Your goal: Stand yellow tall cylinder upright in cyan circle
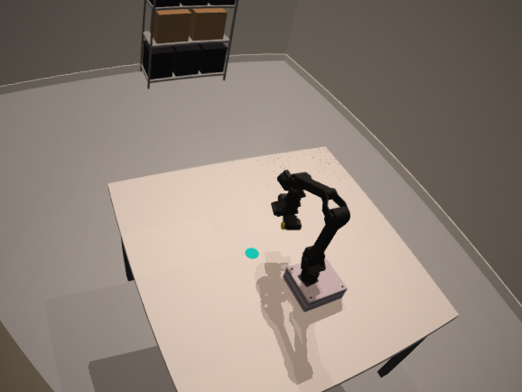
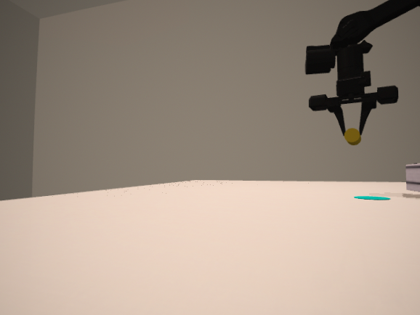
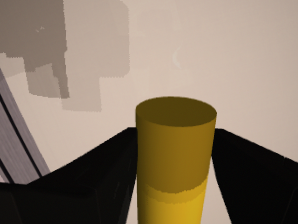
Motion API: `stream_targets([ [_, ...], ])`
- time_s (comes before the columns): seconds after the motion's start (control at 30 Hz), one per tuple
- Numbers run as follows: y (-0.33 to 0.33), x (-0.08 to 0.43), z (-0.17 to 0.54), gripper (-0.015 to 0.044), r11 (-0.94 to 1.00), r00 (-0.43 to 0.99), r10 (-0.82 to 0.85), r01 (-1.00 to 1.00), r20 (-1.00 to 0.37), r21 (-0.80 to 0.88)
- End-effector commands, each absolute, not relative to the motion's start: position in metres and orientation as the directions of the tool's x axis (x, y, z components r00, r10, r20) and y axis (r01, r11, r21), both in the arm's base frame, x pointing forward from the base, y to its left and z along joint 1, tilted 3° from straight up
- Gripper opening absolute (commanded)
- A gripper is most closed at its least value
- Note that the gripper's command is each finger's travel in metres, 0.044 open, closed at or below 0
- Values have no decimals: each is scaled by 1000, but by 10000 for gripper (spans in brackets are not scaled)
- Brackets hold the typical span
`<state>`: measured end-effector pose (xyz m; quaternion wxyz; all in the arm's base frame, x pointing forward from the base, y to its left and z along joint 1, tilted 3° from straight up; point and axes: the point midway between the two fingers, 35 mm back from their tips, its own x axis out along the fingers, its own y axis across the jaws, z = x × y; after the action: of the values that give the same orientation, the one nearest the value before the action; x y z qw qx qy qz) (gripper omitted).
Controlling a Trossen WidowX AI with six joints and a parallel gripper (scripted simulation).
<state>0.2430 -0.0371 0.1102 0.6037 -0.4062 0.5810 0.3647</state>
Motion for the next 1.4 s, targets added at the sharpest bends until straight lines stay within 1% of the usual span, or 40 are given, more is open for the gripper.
stream_targets([
  [0.0, -29, 247, 112, 105, 411, 60, -35, -909, -998, -69],
  [0.7, 32, 260, 116, 105, 449, 63, -29, -891, -998, -70],
  [1.37, 91, 259, 118, 105, 499, 57, -25, -864, -998, -62],
])
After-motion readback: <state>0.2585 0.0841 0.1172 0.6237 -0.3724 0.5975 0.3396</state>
